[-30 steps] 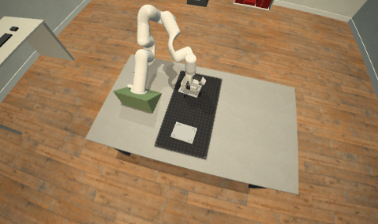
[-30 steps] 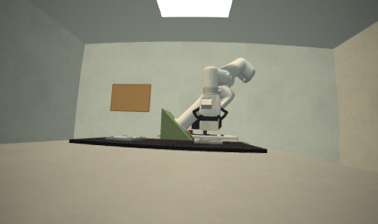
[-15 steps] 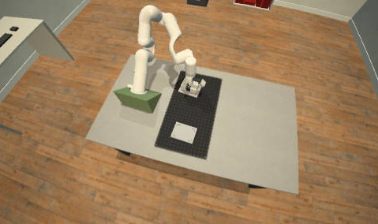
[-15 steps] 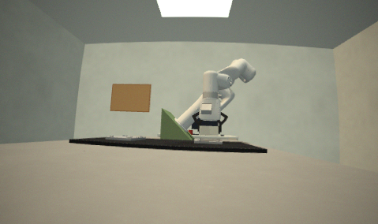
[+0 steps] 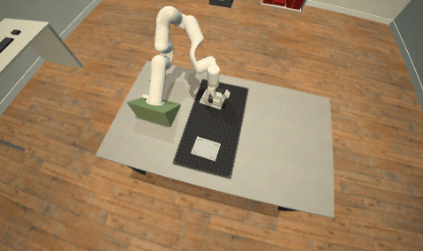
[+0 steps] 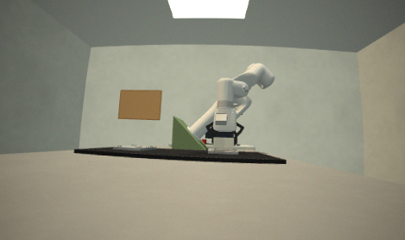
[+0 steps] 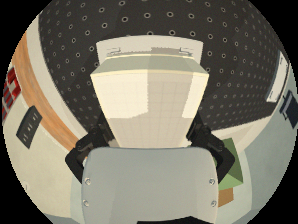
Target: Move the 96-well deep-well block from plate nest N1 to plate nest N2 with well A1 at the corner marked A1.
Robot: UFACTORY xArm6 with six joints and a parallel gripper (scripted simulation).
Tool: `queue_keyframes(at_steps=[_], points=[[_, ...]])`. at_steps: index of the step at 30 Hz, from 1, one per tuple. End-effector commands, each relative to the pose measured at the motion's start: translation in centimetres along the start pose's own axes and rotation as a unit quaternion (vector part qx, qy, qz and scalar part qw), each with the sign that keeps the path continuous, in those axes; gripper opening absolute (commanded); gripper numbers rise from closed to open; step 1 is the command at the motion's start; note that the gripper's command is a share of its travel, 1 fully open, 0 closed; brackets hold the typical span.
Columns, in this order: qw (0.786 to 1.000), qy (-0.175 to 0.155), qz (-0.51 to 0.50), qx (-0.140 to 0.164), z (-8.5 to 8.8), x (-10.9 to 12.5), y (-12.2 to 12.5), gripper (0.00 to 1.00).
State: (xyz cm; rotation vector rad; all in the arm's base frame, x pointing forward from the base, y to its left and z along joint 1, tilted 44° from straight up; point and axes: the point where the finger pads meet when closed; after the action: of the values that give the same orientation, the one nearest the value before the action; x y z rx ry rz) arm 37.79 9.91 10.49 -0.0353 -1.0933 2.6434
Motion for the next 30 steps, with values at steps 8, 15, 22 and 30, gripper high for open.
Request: queue_keyframes(at_steps=[8, 15, 22, 30], points=[[1.000, 0.001, 0.000, 0.000, 0.07, -0.09, -0.03, 0.00], [1.000, 0.001, 0.000, 0.000, -0.02, -0.08, -0.03, 0.00], [1.000, 0.001, 0.000, 0.000, -0.13, -0.08, -0.03, 0.00], [1.000, 0.001, 0.000, 0.000, -0.27, -0.08, -0.03, 0.00]])
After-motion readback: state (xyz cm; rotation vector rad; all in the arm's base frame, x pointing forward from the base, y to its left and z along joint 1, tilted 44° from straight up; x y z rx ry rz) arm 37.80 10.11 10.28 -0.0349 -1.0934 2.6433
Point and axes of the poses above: the point where the finger pads meet when closed, its own z axis back along the fingers, its own y axis across the jaws, x = y × z, and after that the axes turned 3 degrees about -z, right-handed
